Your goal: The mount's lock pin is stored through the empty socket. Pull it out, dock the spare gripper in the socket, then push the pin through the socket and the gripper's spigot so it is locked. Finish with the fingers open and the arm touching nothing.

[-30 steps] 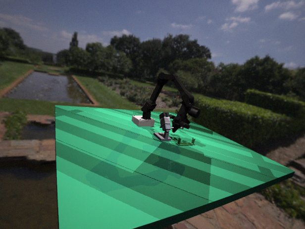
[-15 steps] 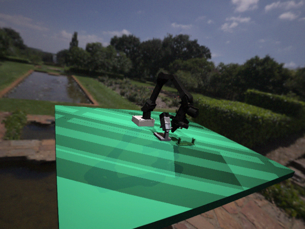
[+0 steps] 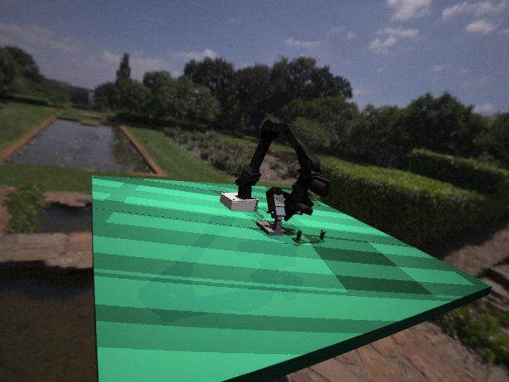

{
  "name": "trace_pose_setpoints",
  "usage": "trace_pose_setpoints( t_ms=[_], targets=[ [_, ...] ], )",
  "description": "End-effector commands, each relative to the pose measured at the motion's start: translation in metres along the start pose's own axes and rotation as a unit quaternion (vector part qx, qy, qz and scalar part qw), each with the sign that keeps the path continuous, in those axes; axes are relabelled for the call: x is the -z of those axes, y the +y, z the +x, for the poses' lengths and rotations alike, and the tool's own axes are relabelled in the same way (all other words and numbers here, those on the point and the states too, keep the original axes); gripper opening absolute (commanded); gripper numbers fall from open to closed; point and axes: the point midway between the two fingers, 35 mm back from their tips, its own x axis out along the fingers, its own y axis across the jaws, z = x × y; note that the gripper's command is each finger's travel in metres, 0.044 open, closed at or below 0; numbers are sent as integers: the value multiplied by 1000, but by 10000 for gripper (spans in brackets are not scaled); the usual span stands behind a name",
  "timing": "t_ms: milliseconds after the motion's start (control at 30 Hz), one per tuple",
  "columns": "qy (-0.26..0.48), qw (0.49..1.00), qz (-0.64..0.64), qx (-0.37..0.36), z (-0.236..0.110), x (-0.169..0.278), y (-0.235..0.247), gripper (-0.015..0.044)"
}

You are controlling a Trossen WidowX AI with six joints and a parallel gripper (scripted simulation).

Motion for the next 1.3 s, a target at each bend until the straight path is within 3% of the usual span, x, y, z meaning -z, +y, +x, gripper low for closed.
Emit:
trace_pose_setpoints(
  t_ms=[0,67,333,1267],
  targets=[
    [1,1000,-1,1,0,3,-1,0],
    [1,1000,-1,1,0,3,-1,0],
    [0,1000,0,-1,0,2,0,200],
    [7,1000,-7,-7,-53,-20,5,200]
  ],
)
